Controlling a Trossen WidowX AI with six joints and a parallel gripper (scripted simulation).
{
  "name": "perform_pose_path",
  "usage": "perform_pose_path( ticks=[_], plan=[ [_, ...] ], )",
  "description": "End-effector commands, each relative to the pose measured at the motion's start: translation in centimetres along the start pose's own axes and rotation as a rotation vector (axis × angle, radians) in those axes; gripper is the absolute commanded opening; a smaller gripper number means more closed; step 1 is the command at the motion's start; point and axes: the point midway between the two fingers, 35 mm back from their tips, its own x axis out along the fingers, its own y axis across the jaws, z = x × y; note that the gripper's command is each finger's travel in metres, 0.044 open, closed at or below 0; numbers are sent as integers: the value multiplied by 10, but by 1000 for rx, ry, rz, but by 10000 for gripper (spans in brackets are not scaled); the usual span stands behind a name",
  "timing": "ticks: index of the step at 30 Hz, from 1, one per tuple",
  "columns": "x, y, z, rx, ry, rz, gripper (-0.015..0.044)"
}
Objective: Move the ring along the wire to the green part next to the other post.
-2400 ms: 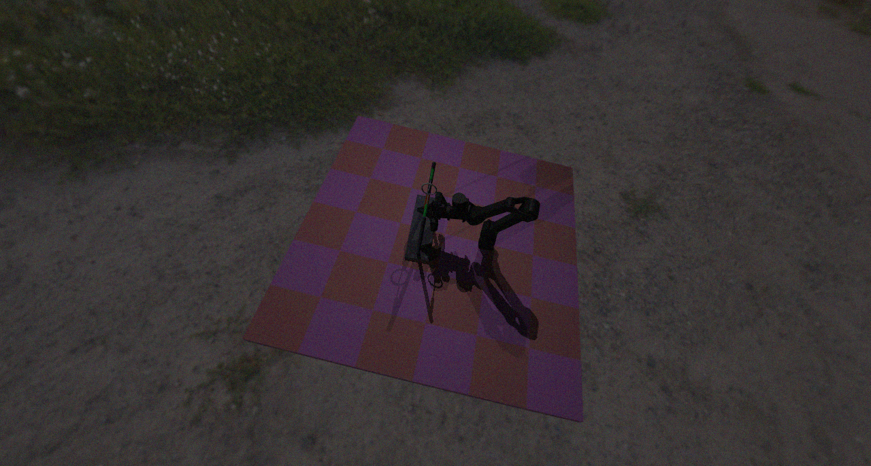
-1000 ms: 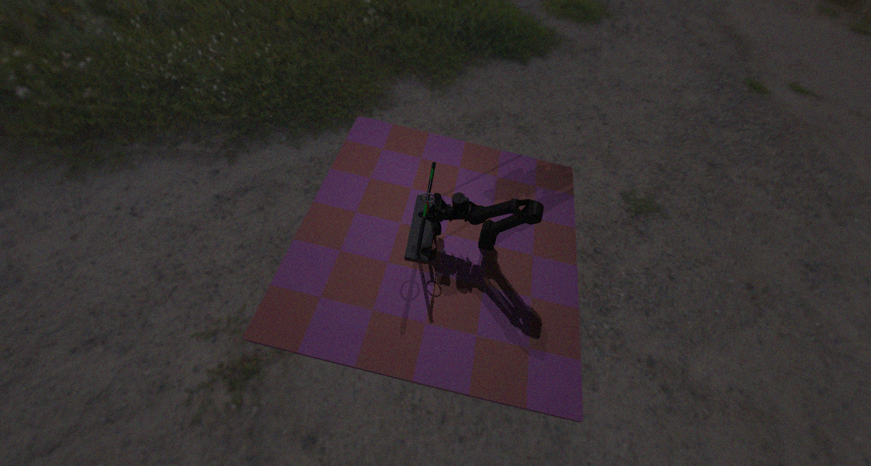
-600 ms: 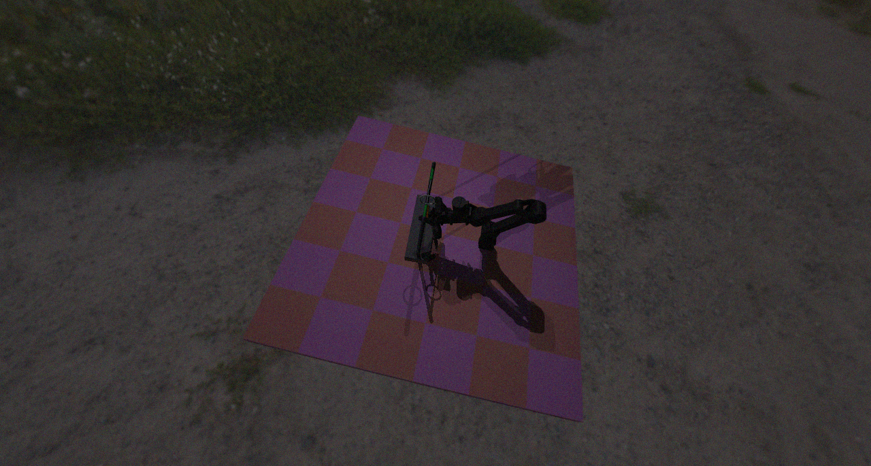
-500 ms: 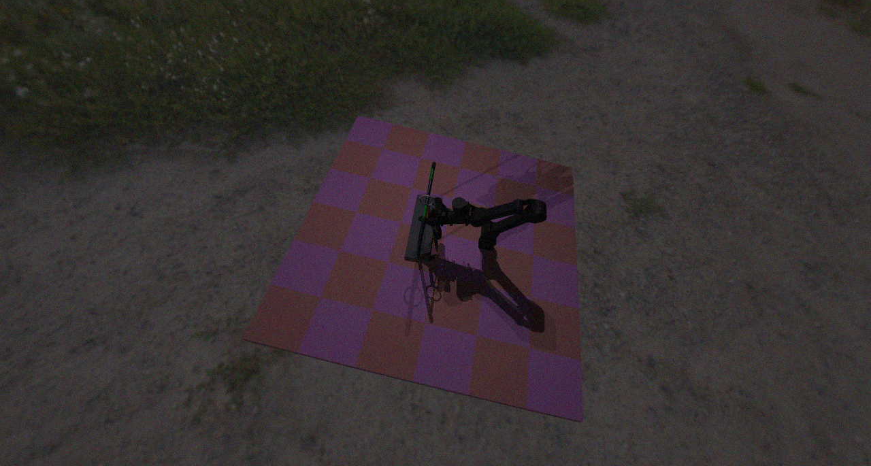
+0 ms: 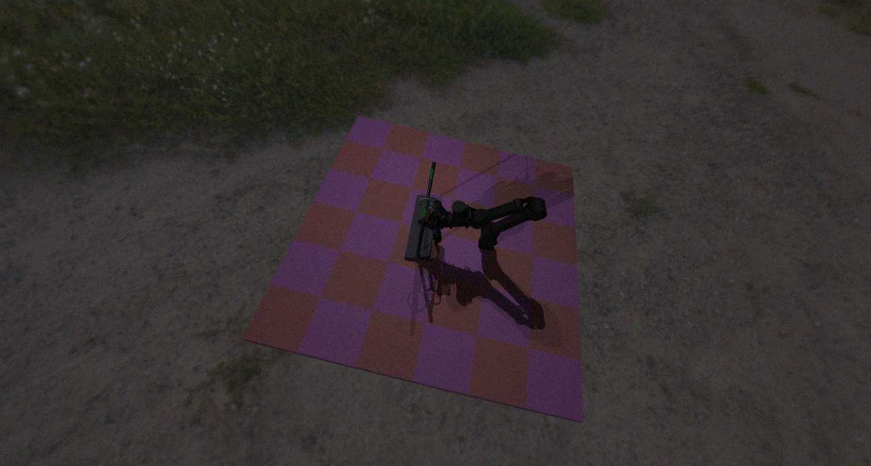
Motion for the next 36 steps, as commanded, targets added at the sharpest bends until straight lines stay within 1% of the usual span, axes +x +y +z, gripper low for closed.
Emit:
perform_pose_path(
  ticks=[1,23,36],
  plan=[
    [1,3,0,5,-1,0,-150],
    [3,24,0,4,-2,17,-150],
    [8,24,-17,4,-1,17,-150]
  ],
)
